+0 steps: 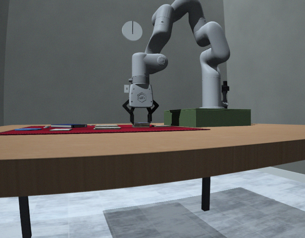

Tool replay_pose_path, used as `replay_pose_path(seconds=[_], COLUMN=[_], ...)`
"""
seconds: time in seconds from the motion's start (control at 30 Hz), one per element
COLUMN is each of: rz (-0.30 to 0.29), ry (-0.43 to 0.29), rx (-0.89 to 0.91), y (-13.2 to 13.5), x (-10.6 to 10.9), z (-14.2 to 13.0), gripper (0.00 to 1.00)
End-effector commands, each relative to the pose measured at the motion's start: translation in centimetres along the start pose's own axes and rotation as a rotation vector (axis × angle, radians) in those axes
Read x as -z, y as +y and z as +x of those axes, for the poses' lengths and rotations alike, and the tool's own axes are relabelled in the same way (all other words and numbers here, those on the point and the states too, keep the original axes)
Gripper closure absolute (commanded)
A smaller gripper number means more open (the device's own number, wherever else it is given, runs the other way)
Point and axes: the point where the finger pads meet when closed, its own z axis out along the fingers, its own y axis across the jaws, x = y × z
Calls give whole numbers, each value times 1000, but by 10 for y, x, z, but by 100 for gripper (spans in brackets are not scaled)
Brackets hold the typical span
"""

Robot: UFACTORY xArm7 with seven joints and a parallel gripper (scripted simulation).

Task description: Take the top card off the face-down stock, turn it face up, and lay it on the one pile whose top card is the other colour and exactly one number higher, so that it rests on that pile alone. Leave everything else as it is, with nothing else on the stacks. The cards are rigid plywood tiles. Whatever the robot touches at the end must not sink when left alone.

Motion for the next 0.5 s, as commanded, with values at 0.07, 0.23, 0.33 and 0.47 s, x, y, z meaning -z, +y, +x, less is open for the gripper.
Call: replay_pose_path(seconds=[0.07,0.23,0.33,0.47], rz=[4,4,4,4], ry=[-1,-1,-1,-1], rx=[0,0,0,0], y=[-1,-1,-1,-1], x=[1,1,7,12], z=[0,0,0,0], gripper=[26,26,26,26])
